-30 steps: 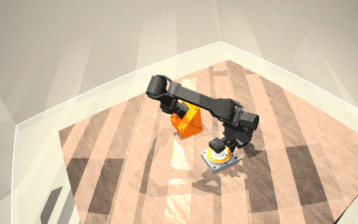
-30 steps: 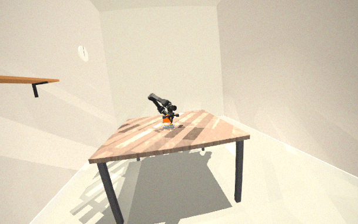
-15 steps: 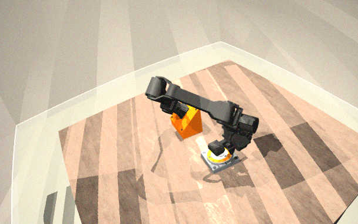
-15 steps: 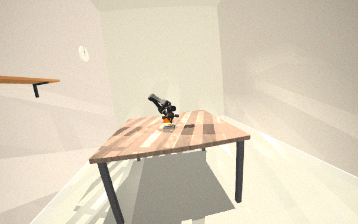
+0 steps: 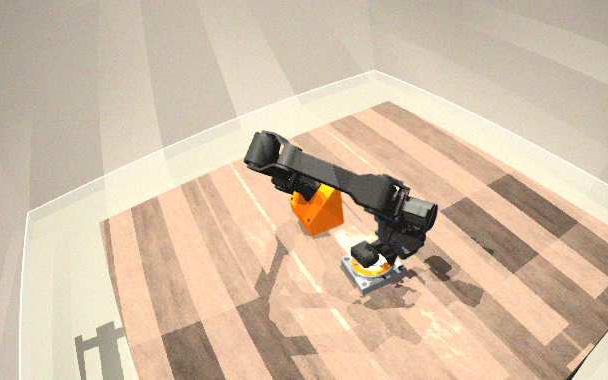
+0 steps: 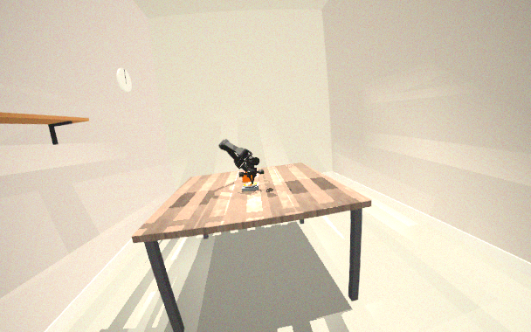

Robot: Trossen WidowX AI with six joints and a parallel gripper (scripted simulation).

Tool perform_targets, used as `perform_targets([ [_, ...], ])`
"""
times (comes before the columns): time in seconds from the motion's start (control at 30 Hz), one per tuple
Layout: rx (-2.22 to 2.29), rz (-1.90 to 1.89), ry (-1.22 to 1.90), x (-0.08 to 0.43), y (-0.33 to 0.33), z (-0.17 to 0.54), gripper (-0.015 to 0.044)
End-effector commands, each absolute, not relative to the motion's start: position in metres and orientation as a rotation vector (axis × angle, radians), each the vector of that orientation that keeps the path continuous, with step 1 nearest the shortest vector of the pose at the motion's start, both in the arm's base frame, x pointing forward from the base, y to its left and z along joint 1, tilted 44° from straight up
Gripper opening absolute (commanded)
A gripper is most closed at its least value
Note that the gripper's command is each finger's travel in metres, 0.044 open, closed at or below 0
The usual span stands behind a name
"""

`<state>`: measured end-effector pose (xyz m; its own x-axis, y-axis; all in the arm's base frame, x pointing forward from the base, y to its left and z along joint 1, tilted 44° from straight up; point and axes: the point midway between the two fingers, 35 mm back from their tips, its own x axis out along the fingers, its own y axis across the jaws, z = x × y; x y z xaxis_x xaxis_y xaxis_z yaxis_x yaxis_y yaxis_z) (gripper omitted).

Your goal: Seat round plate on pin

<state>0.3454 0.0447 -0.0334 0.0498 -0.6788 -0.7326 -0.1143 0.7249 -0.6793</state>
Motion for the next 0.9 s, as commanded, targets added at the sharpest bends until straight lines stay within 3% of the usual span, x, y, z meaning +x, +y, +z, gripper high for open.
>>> perform_targets([
  [0.0, -0.684, -0.49, 1.483, 0.347, 0.04, -0.029, 0.0],
  [0.47, -0.685, -0.491, 1.483, 0.35, 0.033, -0.024, 0.0],
  [0.87, -0.683, -0.489, 1.484, 0.344, 0.068, 0.009, 0.0],
])
